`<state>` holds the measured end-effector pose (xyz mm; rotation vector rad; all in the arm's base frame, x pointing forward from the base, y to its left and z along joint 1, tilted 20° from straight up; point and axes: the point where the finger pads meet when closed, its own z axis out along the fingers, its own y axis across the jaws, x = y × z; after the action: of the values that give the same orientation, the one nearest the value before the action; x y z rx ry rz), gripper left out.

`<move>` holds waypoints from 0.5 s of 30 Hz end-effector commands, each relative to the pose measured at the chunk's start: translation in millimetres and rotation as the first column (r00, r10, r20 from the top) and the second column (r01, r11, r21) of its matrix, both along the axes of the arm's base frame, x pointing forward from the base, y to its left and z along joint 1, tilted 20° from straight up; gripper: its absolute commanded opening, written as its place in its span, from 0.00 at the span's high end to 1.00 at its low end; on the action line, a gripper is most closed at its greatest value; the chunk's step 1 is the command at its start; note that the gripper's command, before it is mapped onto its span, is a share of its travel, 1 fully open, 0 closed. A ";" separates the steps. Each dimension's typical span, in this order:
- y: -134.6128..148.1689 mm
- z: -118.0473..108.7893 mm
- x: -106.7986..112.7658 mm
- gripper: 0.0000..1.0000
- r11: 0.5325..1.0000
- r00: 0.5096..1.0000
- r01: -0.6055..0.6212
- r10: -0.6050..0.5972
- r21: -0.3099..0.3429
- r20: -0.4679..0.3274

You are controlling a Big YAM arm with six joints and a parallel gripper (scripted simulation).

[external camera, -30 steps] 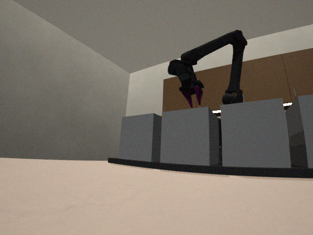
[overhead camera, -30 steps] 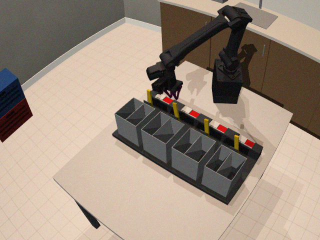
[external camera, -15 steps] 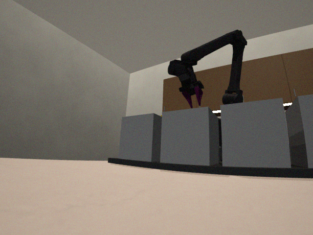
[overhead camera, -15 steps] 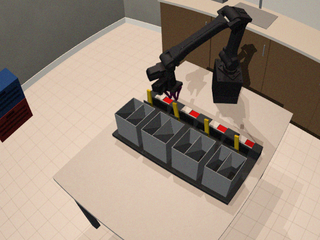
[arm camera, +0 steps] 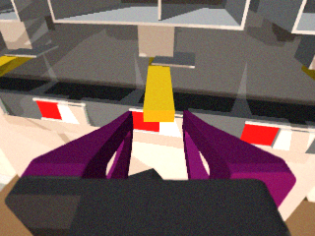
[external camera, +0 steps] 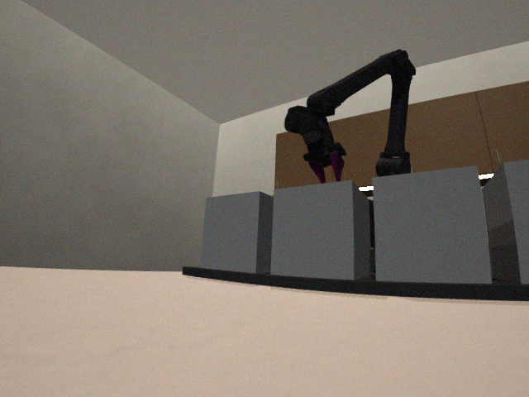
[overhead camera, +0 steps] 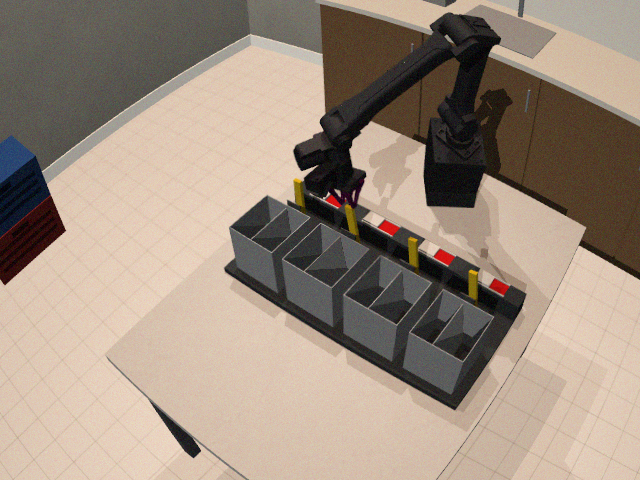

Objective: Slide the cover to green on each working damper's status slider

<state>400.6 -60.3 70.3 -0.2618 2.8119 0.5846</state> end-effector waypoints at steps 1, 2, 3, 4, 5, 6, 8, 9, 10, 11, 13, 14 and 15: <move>5.3 -9.0 2.4 0.64 1.000 1.000 0.005 -0.005 0.000 -0.007; 5.5 -10.8 2.8 0.64 1.000 1.000 0.007 -0.007 0.000 -0.007; 5.1 -11.6 3.4 0.64 1.000 1.000 0.010 -0.010 -0.001 -0.004; 5.7 -12.4 4.0 0.64 1.000 1.000 0.010 -0.010 -0.001 -0.002; 7.5 -14.2 4.7 0.64 1.000 1.000 0.008 -0.008 -0.001 -0.002; 9.5 -17.1 5.1 0.64 1.000 1.000 0.005 -0.005 0.000 -0.005; 10.5 -19.8 5.4 0.64 1.000 1.000 0.005 -0.005 0.001 -0.007; 10.5 -19.8 5.4 0.64 1.000 1.000 0.005 -0.005 0.001 -0.007; 2.9 -8.6 7.5 0.64 1.000 0.999 0.024 -0.023 -0.010 0.025; 7.2 -16.4 7.2 0.64 1.000 1.000 0.016 -0.016 -0.005 0.010; 13.7 -26.5 7.2 0.64 1.000 1.000 0.005 -0.005 0.001 -0.007; 14.4 -28.0 7.6 0.64 1.000 1.000 0.005 -0.005 0.001 -0.007; 15.1 -29.5 8.0 0.64 1.000 1.000 0.005 -0.005 0.000 -0.007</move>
<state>407.9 -50.6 49.2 -0.2613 2.8086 0.5812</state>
